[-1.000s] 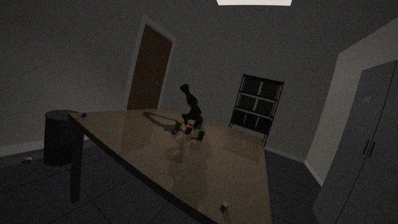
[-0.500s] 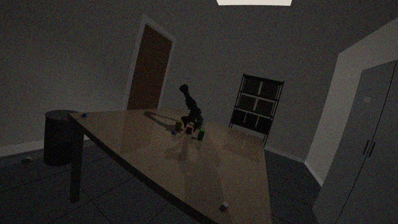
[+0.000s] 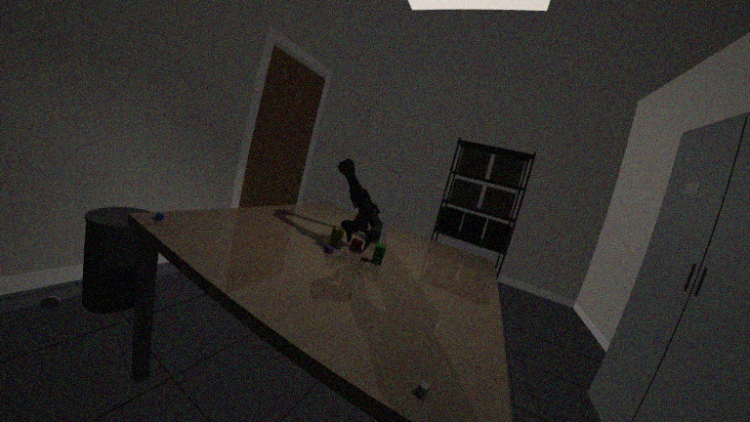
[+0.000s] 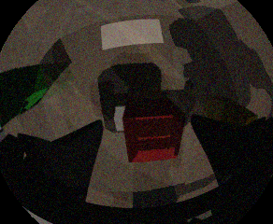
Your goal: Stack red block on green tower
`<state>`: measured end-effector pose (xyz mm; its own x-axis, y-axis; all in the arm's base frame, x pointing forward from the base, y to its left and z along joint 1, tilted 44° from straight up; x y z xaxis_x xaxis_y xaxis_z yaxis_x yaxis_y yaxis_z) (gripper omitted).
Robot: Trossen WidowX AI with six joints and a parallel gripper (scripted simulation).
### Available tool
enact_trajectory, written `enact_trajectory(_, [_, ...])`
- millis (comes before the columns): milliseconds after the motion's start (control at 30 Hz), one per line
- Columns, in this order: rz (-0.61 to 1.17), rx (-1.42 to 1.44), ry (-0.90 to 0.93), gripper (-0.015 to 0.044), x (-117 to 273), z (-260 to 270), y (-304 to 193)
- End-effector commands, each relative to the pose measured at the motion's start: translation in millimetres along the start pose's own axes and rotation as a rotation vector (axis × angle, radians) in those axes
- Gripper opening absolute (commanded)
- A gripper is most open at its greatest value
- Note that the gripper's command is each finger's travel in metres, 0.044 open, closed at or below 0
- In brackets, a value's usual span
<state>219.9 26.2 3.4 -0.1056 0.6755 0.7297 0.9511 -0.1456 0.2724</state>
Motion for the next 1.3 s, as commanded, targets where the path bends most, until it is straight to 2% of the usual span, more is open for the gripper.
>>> enact_trajectory(0, [-0.003,0.005,-0.002,0.0414,0.0,-0.2,0.3])
enact_trajectory(300, [-0.003,0.005,-0.002,0.0177,0.0,-0.2,0.3])
enact_trajectory(567, [-0.003,0.005,-0.002,0.0124,0.0,-0.2,0.3])
enact_trajectory(733, [-0.003,0.006,-0.001,0.0,12.3,0.5,0.5])
enact_trajectory(1267, [-0.001,0.006,0.0,0.0,96.3,1.0,-0.4])
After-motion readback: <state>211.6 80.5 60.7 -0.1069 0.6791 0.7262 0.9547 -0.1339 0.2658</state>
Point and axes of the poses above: the point midway between the two fingers, 35 mm back from their tips, its own x axis back along the fingers, its own z axis across the jaws, y = z × x, the point moved 3 cm from there along x, back along the fingers, and after that the axes turned 15 degrees about -x, right-handed, at the moved point
